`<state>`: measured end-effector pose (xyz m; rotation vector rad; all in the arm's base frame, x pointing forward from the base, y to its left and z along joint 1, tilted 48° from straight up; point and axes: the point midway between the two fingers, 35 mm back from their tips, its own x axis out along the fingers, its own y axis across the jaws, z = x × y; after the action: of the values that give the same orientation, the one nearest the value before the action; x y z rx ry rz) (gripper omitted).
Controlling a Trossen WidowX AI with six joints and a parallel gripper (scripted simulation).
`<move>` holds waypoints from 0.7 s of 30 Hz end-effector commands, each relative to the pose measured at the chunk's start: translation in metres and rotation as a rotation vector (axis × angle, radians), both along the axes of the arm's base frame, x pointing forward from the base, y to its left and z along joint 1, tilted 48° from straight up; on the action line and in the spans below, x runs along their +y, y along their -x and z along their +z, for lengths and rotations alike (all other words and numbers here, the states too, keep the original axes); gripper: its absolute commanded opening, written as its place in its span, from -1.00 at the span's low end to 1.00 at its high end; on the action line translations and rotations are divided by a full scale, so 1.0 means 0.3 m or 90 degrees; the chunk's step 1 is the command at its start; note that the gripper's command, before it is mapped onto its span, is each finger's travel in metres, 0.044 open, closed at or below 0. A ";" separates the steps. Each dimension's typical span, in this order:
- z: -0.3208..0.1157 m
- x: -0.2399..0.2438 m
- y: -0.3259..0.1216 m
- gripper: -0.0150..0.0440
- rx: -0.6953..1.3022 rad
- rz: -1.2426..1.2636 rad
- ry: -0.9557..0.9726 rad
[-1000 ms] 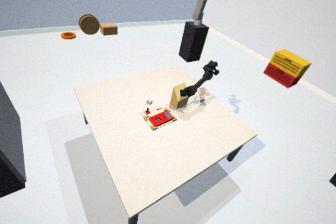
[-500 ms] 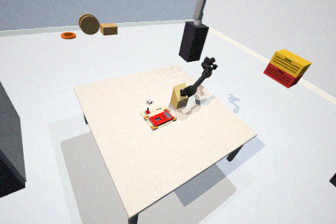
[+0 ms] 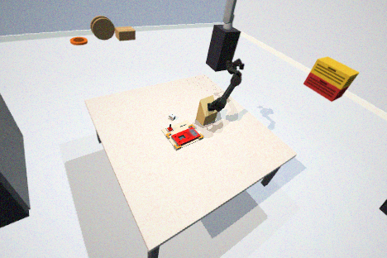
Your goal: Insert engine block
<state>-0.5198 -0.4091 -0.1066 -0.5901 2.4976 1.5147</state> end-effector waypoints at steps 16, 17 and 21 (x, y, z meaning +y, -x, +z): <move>-0.117 -0.272 -0.369 1.00 -0.028 0.288 -0.268; -0.122 -0.286 -0.392 1.00 -0.027 0.305 -0.282; -0.143 -0.335 -0.487 1.00 -0.021 0.373 -0.338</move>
<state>-0.3952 -0.5005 -0.1437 -1.1948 1.9432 2.1296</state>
